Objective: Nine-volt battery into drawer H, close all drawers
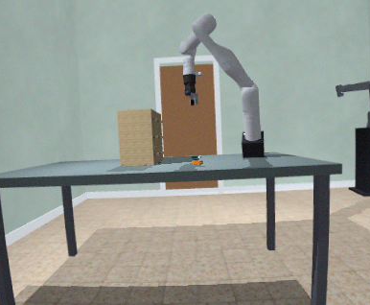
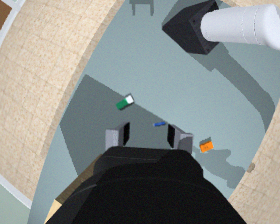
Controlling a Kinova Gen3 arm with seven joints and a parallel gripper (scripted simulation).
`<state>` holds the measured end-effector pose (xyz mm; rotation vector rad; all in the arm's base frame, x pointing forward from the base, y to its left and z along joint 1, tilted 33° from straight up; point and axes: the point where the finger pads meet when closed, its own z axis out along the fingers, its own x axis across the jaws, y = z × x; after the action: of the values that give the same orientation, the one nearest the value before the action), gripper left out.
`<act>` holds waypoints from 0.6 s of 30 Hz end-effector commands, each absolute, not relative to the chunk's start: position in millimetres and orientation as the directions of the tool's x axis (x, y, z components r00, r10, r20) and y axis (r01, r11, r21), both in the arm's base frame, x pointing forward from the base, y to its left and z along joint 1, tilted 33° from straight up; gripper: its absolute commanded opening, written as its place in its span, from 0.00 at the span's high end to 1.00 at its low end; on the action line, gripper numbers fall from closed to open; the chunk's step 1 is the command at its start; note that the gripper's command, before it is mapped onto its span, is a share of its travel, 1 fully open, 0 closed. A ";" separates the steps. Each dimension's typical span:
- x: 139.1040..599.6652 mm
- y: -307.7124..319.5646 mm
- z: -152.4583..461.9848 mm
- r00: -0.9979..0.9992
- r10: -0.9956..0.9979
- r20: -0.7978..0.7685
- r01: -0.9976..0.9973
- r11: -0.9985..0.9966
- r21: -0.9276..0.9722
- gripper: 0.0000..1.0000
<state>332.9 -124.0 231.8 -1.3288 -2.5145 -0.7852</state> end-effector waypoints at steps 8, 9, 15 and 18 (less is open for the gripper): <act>338.5 -117.9 227.8 -0.697 0.632 0.338 0.713 0.559 0.423 0.00; 339.4 -117.0 227.0 -0.713 0.619 0.329 0.697 0.574 0.431 0.00; 344.8 -111.8 222.0 -0.807 0.529 0.263 0.586 0.658 0.474 0.00; 347.7 -109.1 219.4 -0.850 0.477 0.226 0.522 0.697 0.493 0.00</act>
<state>346.9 -110.8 219.3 -0.8672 -2.7996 -0.8481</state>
